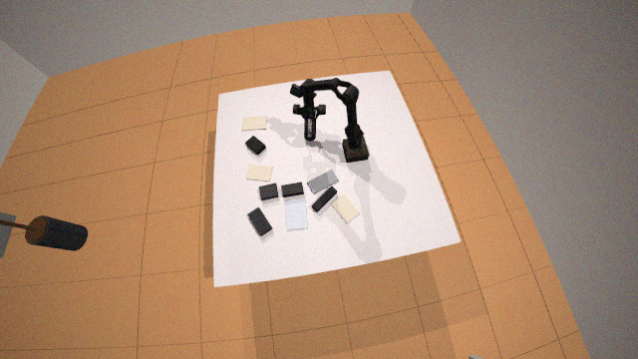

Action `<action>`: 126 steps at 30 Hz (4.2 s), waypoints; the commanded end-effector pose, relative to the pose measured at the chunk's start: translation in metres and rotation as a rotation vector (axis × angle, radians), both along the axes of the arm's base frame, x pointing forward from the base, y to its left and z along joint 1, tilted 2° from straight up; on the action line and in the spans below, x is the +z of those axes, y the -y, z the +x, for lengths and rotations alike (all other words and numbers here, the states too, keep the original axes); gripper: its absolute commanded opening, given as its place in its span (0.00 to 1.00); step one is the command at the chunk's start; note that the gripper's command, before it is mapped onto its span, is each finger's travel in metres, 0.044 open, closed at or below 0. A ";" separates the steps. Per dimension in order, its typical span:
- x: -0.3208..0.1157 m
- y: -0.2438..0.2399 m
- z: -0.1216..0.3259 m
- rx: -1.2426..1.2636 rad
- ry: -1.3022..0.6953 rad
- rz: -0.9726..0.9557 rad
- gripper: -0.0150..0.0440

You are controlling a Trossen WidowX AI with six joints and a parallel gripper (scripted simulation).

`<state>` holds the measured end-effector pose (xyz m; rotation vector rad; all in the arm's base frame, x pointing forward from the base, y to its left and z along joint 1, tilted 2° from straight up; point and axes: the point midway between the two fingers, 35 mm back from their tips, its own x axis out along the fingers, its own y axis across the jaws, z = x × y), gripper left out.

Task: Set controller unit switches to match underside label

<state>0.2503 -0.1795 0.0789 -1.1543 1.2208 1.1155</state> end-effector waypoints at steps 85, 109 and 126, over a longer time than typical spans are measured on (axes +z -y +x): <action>0.035 -0.060 0.005 -0.001 0.007 0.004 0.82; 0.038 -0.080 0.007 -0.001 0.008 0.006 0.83; 0.040 -0.098 0.008 -0.001 0.008 0.008 0.83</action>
